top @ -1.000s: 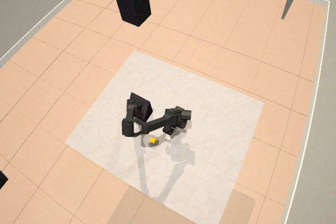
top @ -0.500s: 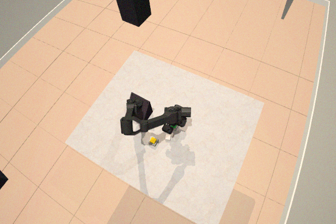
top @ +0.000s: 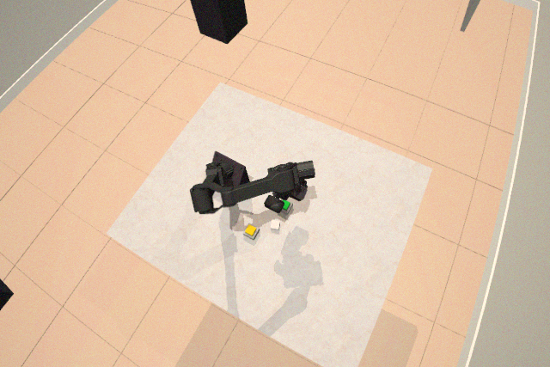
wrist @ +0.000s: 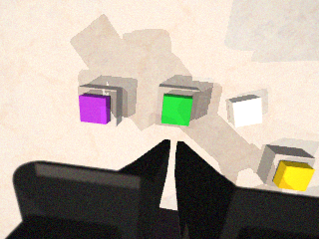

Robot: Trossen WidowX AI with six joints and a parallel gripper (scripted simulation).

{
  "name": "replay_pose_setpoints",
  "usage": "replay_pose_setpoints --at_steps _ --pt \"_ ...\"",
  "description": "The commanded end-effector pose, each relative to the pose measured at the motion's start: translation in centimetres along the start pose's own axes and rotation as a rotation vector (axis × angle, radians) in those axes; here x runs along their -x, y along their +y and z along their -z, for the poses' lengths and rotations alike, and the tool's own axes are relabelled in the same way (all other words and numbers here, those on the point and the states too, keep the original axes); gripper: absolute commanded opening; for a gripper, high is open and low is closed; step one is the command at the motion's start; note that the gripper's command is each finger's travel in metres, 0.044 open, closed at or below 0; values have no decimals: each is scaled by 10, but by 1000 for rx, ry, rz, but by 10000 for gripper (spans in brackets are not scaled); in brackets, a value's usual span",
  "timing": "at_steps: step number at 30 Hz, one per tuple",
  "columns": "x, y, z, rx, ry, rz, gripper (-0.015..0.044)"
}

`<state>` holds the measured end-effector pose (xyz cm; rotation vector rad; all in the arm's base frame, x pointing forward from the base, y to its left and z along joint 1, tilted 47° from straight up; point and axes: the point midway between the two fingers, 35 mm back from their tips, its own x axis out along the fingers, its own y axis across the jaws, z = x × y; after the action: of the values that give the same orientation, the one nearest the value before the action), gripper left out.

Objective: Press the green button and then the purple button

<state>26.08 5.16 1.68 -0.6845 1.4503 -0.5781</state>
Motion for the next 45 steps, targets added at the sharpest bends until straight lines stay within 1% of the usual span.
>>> replay_pose_setpoints --at_steps 1,5,7,12,13,15,17,24,45 --pt "2 32 4 -9 8 -18 20" --pt "3 86 10 -2 6 -11 20" --pt "3 95 11 1 4 -7 20" --pt "-1 95 10 1 4 -7 20" --pt "-11 95 10 1 3 -7 20" --pt "-46 95 10 1 3 -6 20" --pt "-59 94 11 1 3 -4 20" --pt "-60 94 11 1 3 -4 20" --pt "-93 94 11 1 3 -2 20"
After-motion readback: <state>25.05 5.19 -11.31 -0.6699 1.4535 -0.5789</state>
